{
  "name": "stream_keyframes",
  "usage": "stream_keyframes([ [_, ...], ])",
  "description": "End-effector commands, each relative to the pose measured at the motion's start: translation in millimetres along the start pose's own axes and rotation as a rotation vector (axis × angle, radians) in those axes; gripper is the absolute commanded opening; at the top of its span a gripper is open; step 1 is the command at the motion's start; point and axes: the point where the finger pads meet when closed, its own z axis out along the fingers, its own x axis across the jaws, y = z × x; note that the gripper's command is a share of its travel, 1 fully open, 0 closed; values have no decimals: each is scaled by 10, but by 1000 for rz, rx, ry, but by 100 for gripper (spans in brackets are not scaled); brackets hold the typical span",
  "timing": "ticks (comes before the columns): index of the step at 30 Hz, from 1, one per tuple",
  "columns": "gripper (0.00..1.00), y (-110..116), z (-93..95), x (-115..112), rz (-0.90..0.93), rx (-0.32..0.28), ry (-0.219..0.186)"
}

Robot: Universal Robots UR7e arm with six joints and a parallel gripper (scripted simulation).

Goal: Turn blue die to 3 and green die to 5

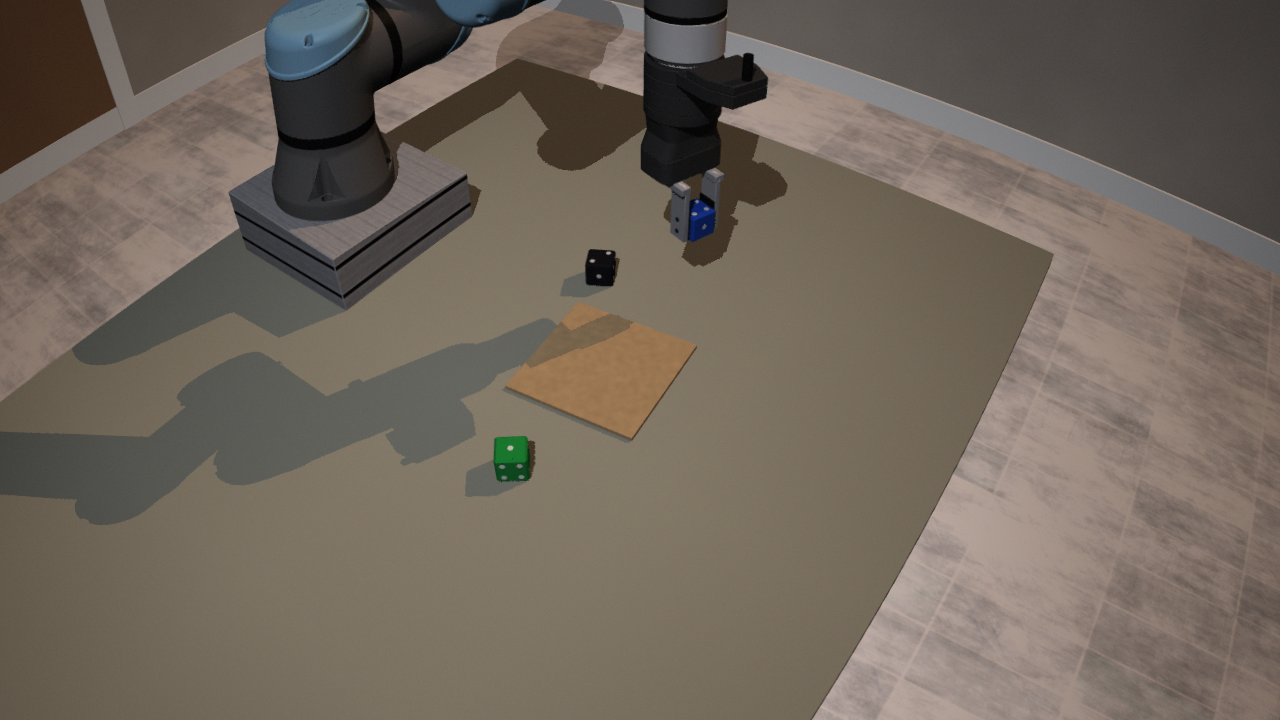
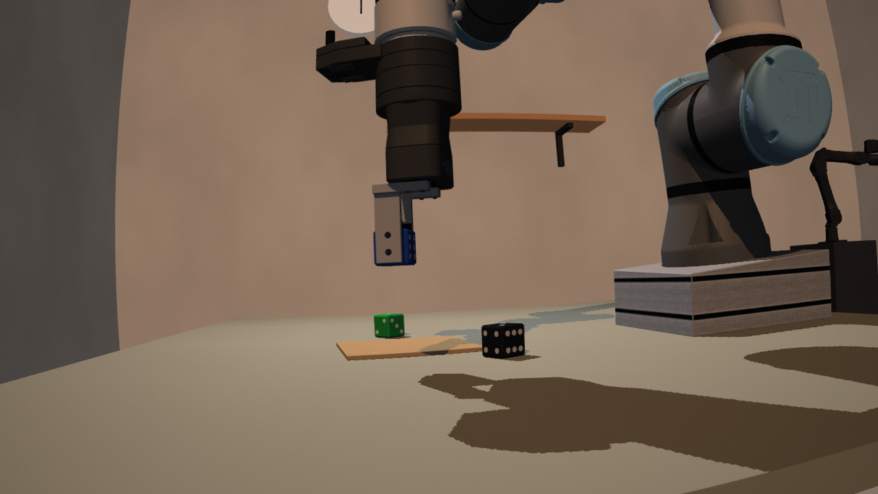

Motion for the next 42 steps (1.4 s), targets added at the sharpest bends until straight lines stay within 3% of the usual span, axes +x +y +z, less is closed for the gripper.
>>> stream_keyframes([
  [1, 57, 4, -82, 2, 0, -2, 0],
  [25, 57, -1, -121, -4, -34, -2, 0],
  [33, 57, -13, -114, -18, -120, -2, 0],
  [42, 57, -38, -92, -57, -367, -2, 0],
])
